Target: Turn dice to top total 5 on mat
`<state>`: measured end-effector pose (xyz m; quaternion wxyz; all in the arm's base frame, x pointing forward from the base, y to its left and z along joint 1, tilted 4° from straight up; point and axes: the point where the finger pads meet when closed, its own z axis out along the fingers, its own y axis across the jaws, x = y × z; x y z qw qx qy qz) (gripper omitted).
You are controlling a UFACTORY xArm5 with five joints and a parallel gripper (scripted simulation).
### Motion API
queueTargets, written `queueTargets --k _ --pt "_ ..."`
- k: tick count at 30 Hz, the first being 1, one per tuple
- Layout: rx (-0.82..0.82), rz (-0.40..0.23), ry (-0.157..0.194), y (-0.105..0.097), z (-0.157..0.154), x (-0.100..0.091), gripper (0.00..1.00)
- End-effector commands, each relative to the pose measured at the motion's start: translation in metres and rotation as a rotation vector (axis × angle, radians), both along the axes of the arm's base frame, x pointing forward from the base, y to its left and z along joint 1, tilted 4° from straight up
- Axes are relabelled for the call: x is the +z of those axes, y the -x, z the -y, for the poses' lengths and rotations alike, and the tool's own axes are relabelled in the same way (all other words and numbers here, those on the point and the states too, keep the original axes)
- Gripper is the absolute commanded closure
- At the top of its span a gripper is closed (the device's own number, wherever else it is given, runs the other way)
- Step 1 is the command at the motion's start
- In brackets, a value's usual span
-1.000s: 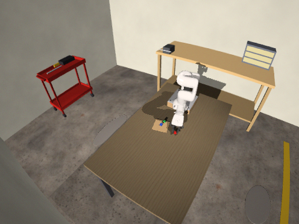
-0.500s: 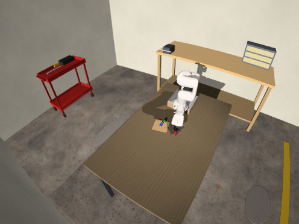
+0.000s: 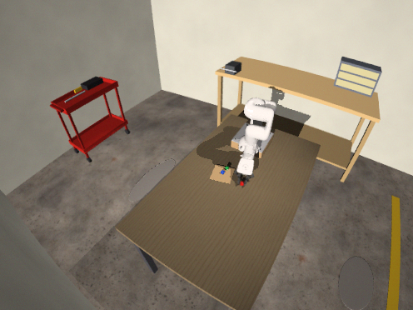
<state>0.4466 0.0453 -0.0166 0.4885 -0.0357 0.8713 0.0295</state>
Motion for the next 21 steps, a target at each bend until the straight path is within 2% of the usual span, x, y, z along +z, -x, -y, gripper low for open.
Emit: queueTargets --k 1,15,21 --pt "0.000 0.002 0.000 -0.0004 0.0000 0.0007 0.64" --pt "0.000 0.002 0.000 -0.0002 0.0000 0.0009 0.64" --pt "0.000 0.002 0.000 0.0084 0.0009 0.0061 0.64"
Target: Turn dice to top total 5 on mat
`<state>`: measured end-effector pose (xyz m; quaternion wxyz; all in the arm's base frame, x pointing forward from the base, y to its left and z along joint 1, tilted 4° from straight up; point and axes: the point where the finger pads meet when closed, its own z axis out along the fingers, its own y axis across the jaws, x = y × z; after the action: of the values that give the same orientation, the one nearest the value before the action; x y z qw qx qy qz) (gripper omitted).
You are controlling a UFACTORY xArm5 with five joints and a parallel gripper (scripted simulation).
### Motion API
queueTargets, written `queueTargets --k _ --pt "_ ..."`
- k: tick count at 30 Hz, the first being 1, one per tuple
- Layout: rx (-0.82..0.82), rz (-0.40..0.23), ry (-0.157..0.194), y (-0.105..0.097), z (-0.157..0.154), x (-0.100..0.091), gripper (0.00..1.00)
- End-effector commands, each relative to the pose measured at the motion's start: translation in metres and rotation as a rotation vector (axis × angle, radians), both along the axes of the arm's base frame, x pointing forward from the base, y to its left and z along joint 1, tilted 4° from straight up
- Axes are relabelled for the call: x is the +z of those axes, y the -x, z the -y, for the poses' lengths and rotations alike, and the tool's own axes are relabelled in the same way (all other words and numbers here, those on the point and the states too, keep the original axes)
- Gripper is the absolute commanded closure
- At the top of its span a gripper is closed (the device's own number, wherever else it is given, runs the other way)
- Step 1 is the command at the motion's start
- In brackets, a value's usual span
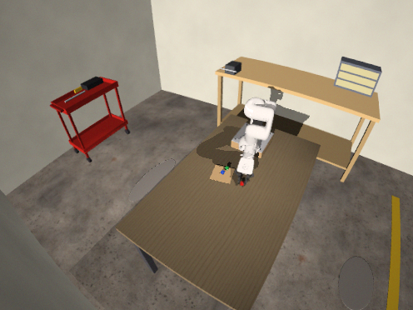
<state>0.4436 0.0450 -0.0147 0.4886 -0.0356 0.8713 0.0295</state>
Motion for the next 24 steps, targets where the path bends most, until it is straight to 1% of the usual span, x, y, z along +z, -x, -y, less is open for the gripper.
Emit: queueTargets --k 1,8,10,15,21,24 --pt "0.000 0.002 0.000 0.008 0.001 0.006 0.64" --pt "0.000 0.002 0.000 0.030 0.003 0.019 0.64" --pt "0.000 0.002 0.000 0.030 0.003 0.019 0.64" --pt "-0.001 0.002 0.000 0.038 0.004 0.024 0.64" --pt "-0.001 0.002 0.000 0.039 0.004 0.026 0.64" --pt "-0.001 0.002 0.000 0.039 0.004 0.032 0.64"
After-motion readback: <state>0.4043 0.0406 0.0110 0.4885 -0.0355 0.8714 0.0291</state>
